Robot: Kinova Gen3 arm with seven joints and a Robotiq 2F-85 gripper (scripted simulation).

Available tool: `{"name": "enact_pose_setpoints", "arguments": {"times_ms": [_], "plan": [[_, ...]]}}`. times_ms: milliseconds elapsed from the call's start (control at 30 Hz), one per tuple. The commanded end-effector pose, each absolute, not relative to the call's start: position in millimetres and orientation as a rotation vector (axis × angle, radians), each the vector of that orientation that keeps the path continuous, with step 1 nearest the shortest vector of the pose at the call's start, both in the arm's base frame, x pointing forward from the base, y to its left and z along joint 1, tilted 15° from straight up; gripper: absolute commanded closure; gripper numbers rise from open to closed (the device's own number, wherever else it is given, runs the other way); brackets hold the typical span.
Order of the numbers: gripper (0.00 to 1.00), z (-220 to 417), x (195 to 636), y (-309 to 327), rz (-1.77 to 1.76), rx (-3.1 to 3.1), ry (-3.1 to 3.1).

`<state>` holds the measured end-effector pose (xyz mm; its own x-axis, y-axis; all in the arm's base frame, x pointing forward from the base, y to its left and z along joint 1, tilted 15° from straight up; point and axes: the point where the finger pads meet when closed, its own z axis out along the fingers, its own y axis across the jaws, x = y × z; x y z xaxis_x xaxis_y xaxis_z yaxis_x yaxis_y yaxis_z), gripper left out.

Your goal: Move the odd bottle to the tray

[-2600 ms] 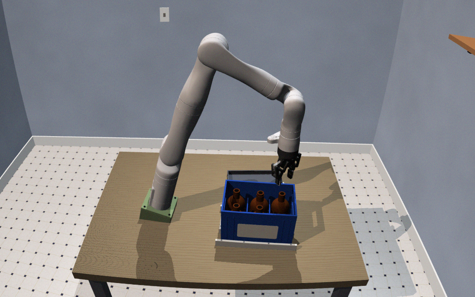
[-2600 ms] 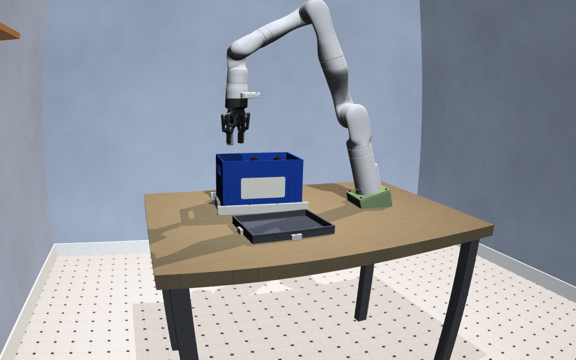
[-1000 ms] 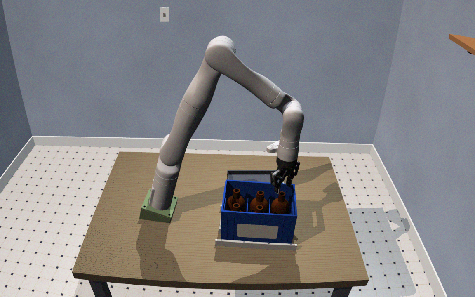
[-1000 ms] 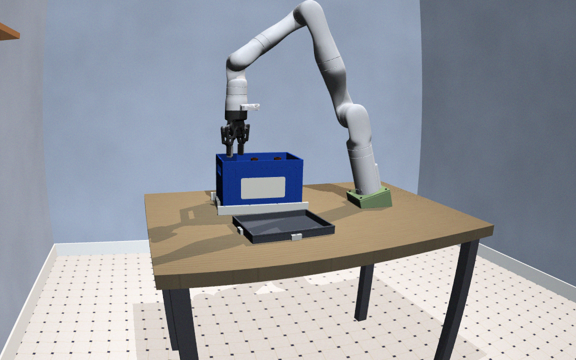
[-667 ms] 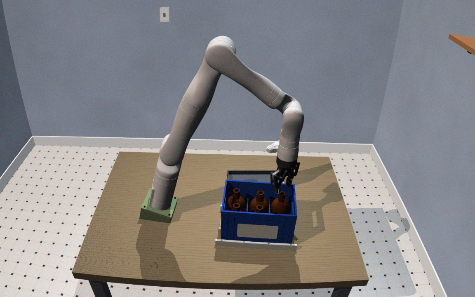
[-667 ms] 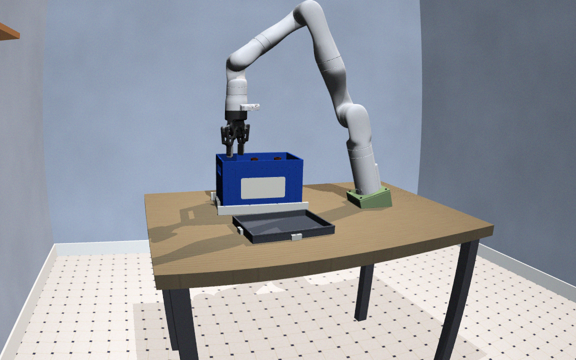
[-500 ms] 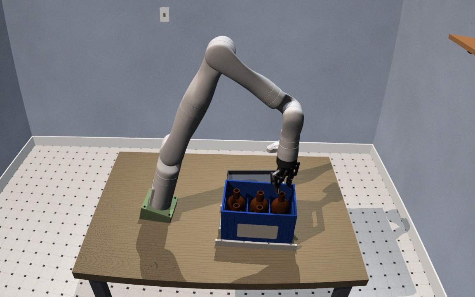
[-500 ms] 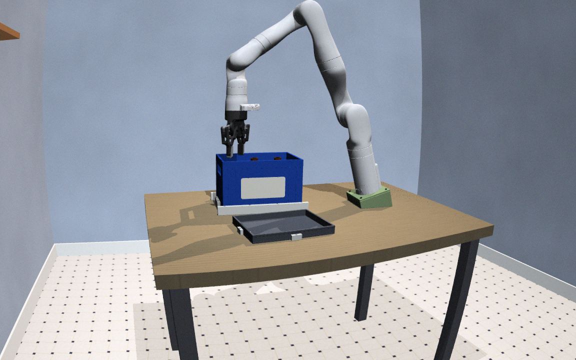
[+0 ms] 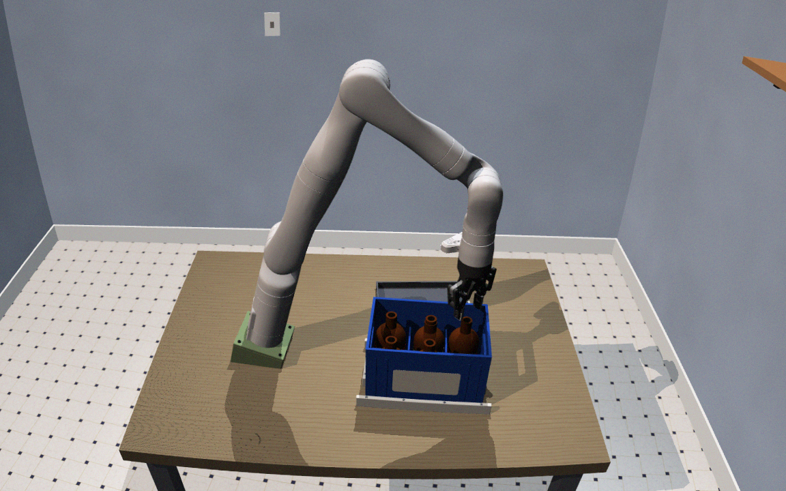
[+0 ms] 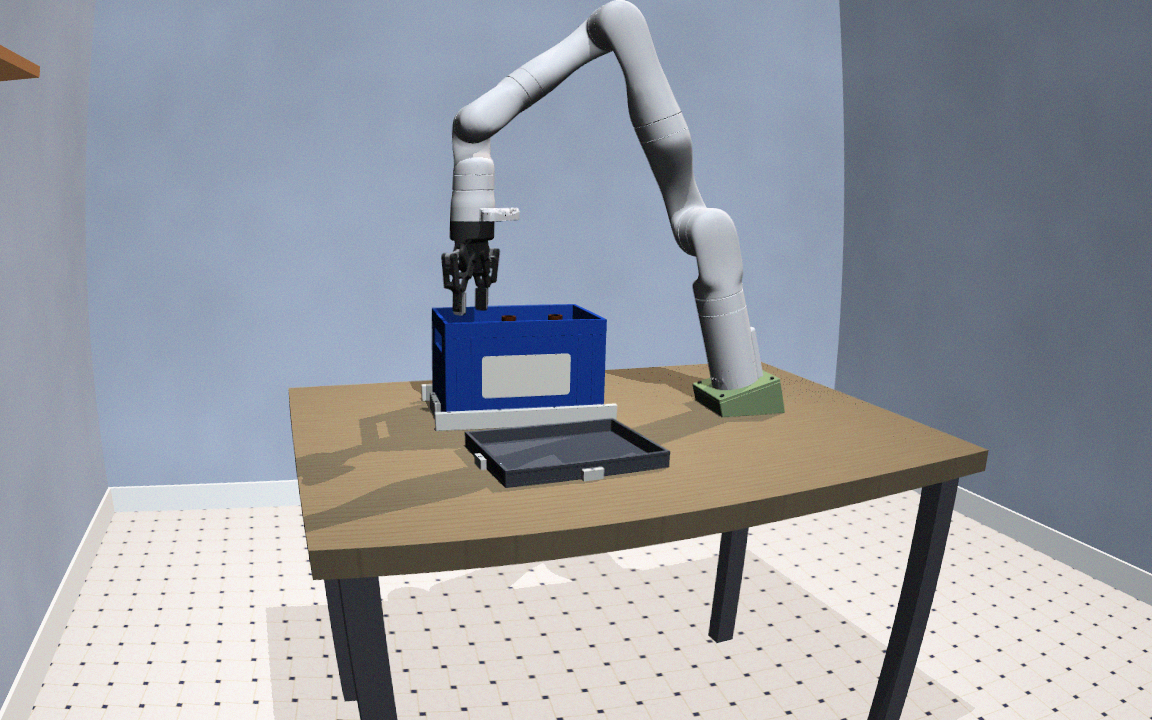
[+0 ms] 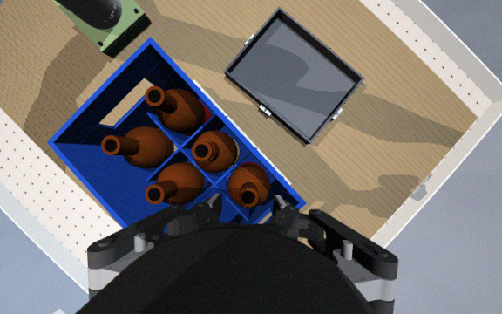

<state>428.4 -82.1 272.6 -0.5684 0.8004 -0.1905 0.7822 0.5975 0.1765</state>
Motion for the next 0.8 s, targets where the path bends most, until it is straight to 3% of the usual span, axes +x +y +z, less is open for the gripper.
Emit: {"name": "enact_pose_setpoints", "arguments": {"times_ms": [0,767], "plan": [[0.36,273.3,428.6,-82.2,0.106,1.301,2.575],[0.36,270.4,429.4,-82.3,0.106,1.301,2.575]]}}
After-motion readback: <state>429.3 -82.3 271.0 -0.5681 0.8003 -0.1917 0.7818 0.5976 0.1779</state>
